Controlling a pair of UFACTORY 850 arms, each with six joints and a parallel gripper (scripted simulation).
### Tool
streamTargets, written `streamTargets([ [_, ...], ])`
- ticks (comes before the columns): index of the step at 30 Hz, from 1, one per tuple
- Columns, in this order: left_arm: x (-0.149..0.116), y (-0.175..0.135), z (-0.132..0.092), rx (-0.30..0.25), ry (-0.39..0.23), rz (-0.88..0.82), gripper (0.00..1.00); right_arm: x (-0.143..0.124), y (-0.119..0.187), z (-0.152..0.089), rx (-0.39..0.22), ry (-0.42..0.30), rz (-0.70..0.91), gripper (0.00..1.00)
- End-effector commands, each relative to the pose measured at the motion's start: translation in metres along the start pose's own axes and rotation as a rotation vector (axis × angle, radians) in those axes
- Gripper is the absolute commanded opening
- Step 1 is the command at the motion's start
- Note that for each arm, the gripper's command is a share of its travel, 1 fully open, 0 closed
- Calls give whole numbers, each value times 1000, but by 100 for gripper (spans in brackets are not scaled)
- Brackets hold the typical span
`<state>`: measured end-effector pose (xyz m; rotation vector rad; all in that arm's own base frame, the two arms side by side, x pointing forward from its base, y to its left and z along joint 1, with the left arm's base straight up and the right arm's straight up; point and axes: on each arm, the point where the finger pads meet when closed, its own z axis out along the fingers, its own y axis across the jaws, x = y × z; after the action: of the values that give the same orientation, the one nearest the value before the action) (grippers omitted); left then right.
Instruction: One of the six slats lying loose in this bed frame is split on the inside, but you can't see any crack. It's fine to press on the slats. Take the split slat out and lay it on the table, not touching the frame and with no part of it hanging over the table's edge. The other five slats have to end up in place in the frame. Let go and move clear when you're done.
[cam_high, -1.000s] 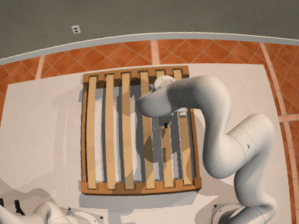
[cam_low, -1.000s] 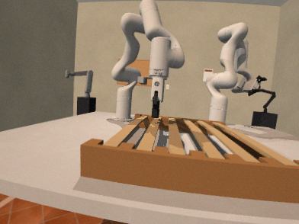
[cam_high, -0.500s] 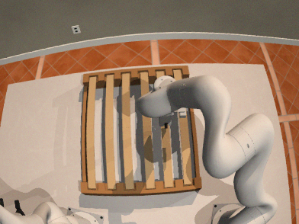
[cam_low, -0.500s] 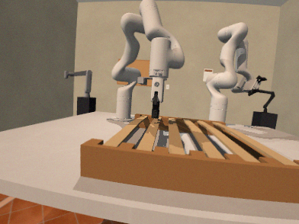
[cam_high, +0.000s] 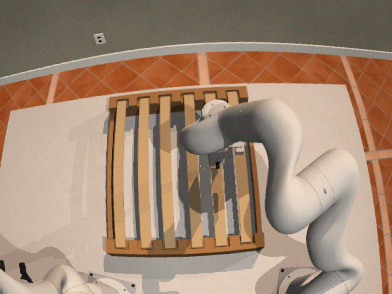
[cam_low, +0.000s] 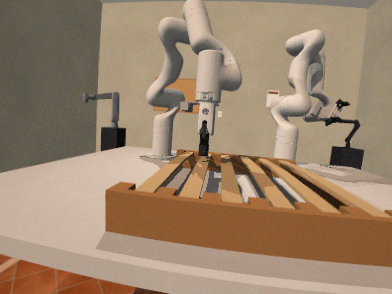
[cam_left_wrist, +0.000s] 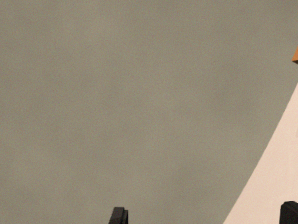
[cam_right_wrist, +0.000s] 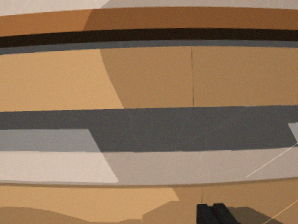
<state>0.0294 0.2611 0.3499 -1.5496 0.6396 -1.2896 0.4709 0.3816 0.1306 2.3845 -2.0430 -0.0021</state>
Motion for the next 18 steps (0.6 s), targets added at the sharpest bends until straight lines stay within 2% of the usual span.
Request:
streamTargets([
  [1, 0, 0, 0, 0, 0, 1, 100, 0, -1, -1, 2, -1, 0, 0],
  [18, 0, 0, 0, 0, 0, 1, 100, 0, 0, 1, 2, -1, 0, 0],
])
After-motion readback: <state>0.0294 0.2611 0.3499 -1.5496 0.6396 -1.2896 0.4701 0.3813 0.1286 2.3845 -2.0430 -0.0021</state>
